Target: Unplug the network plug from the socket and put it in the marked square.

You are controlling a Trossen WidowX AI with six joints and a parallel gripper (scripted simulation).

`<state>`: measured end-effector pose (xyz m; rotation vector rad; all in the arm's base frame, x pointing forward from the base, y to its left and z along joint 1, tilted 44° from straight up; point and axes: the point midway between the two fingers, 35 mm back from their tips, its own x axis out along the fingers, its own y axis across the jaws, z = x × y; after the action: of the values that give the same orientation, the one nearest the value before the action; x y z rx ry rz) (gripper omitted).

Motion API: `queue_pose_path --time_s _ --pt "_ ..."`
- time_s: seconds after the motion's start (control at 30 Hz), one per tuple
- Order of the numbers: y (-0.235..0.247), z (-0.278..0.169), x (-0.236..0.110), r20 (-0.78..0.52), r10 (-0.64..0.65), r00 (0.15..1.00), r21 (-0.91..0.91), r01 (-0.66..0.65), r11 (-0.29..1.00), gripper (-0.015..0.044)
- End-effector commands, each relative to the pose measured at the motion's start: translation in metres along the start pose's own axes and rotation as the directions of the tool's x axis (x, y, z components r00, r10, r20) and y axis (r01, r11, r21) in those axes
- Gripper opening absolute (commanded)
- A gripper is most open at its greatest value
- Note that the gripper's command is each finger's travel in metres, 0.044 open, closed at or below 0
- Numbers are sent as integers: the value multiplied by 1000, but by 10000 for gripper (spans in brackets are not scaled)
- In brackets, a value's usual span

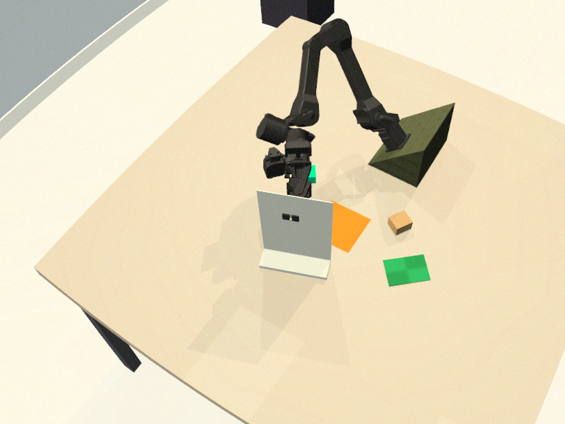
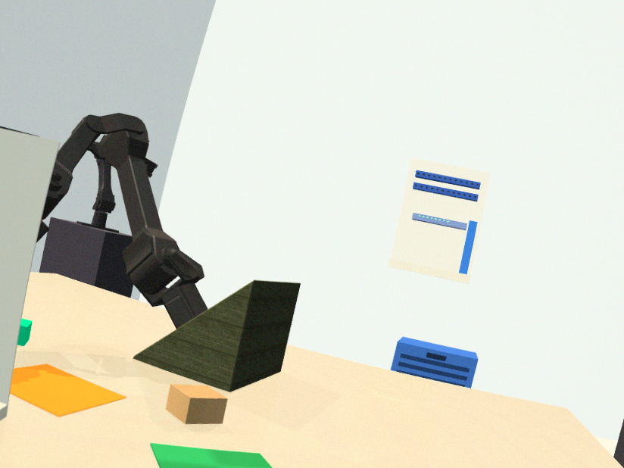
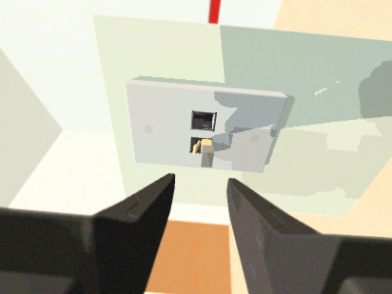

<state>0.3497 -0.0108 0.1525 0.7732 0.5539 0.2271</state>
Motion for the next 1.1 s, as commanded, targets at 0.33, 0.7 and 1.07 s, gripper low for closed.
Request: queue_pose_path --time_s 0.33,0.7,1.07 --pt "-2 5 20 0 -6 1000 6 6 1000 156" --pt "-2 7 35 1 -5 1000 7 5 1000 156" --pt "-2 8 37 1 -4 1000 7 4 1000 44"
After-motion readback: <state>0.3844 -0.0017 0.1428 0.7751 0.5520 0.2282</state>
